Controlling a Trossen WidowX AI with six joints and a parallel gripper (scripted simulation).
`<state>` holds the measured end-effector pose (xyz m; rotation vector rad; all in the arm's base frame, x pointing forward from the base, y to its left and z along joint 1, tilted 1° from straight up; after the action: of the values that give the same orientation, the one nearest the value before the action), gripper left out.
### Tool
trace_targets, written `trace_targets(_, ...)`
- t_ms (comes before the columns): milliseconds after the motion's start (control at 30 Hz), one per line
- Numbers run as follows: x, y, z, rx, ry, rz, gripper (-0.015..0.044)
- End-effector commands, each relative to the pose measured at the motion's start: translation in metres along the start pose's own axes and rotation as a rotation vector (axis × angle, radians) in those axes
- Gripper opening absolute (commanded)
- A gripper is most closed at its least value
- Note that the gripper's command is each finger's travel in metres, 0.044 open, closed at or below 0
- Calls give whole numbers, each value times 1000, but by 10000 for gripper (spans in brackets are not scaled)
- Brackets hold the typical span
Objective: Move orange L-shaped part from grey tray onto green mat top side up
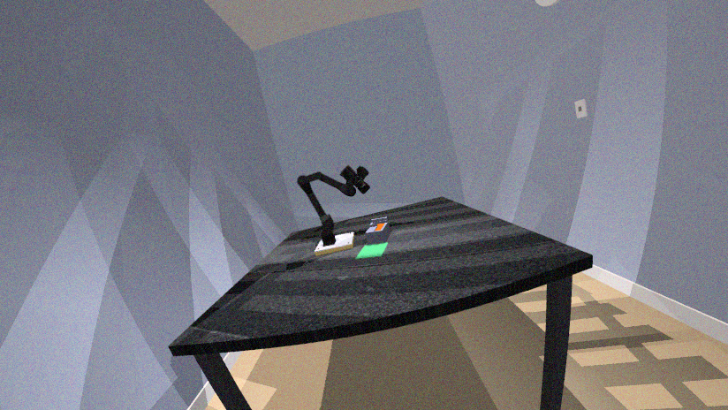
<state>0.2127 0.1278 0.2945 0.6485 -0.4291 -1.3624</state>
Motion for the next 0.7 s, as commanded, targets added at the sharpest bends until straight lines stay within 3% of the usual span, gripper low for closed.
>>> trace_targets(0,0,1,-1,-3,-3,-8,374)
trace_targets(133,1,20,-14,-71,-61,-120,269)
trace_targets(267,8,49,-41,-198,-238,-301,180)
trace_targets(433,24,66,-74,-346,-563,-435,180)
trace_targets(667,45,64,-94,-477,-921,-424,180)
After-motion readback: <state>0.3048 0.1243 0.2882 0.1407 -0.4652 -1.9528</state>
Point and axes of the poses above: the point midway between the two fingers, 35 mm back from their tips, its own x axis back along the fingers, its own z axis across the jaws, y = z × x, the point moved 9 cm from there along x, back along the fingers, and after that the axes turned 6 degrees about x, right-handed, at the moved point
